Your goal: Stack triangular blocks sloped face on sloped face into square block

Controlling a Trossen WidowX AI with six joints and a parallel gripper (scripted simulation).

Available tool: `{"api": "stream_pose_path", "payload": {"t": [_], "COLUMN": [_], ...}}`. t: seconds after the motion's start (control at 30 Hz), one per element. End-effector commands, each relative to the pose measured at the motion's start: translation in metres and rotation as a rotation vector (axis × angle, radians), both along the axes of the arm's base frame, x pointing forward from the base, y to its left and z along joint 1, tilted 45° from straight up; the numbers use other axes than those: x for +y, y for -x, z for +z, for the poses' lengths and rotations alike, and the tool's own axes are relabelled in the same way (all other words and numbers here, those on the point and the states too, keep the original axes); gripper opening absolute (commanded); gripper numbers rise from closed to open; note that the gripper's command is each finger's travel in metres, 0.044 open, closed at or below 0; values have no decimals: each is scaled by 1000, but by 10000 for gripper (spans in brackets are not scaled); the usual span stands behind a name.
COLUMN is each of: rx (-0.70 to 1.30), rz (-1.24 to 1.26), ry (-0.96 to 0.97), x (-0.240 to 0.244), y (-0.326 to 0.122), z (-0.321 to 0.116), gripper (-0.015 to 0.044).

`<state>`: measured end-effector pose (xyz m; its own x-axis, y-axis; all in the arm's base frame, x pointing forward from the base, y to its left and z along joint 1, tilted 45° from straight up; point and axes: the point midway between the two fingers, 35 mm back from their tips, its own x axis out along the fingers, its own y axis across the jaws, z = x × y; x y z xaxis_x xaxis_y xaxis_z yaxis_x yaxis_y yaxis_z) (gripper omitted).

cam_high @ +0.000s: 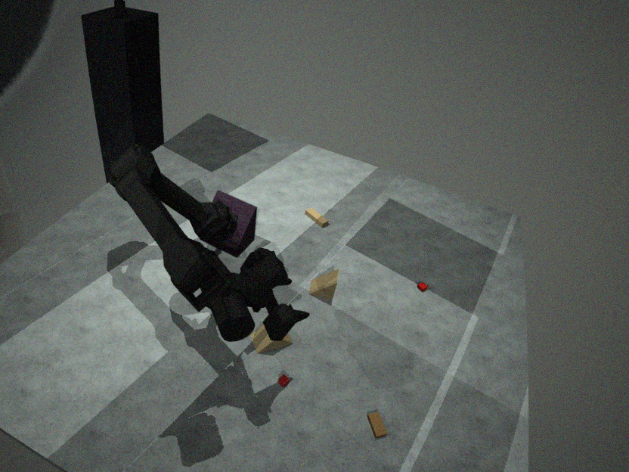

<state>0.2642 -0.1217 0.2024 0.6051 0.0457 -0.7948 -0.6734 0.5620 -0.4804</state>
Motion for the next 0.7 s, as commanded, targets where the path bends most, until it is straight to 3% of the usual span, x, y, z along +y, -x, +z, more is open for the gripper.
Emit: {"api": "stream_pose_path", "payload": {"t": [0.0,0.27,0.57,0.67], "rx": [3,180,186,186], "rz": [-4,-146,-149,-149], "ry": [6,203,207,206], "x": [-2,-72,-74,-81], "y": [2,85,87,76], "z": [1,27,27,9], "gripper": [440,440,440,440]}}
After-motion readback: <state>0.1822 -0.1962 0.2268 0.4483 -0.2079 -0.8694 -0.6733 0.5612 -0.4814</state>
